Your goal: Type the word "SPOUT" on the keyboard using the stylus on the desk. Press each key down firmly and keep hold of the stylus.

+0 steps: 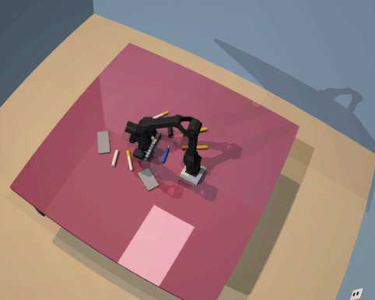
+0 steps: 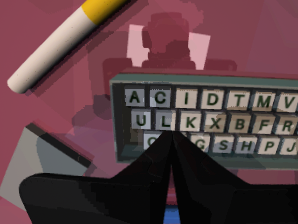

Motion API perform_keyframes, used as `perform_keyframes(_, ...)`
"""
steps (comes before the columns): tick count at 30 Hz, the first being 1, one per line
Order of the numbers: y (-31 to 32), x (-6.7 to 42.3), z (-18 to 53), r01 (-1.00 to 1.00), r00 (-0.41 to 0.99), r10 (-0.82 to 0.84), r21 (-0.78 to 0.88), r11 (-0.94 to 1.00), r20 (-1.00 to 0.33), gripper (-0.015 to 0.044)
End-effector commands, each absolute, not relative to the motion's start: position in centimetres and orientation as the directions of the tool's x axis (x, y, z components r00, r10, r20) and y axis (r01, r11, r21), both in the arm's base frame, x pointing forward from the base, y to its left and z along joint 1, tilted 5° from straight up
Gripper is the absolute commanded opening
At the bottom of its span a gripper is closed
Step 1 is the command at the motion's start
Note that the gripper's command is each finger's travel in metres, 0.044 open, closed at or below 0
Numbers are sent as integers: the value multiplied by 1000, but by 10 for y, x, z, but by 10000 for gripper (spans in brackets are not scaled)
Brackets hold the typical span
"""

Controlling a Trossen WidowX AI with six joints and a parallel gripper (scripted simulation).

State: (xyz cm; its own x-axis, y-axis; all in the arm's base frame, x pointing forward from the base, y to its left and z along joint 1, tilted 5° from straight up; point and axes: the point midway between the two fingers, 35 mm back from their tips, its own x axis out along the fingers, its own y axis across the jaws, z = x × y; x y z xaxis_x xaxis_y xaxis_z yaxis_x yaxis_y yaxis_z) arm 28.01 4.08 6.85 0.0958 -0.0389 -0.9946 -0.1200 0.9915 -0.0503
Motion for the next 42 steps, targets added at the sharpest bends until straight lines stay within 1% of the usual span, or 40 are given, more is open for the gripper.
perform_keyframes(1, 3, 284, 71, -107, 93, -50, -60, 992, -994, 0)
perform_keyframes(4, -15, 285, 71, -110, 92, -48, -58, 992, -995, 0)
perform_keyframes(15, -17, 285, 71, -110, 92, -48, -59, 992, -995, 0)
perform_keyframes(20, -68, 292, 75, -110, 93, -53, -64, 992, -994, 0)
perform_keyframes(22, -76, 292, 75, -110, 93, -54, -64, 992, -994, 0)
perform_keyframes(32, -76, 292, 75, -110, 93, -54, -64, 992, -994, 0)
perform_keyframes(34, -71, 285, 75, -110, 92, -54, -64, 992, -994, 0)
perform_keyframes(37, -56, 262, 71, -110, 90, -52, -62, 992, -995, 0)
perform_keyframes(42, -55, 260, 71, -110, 90, -52, -62, 992, -995, 0)
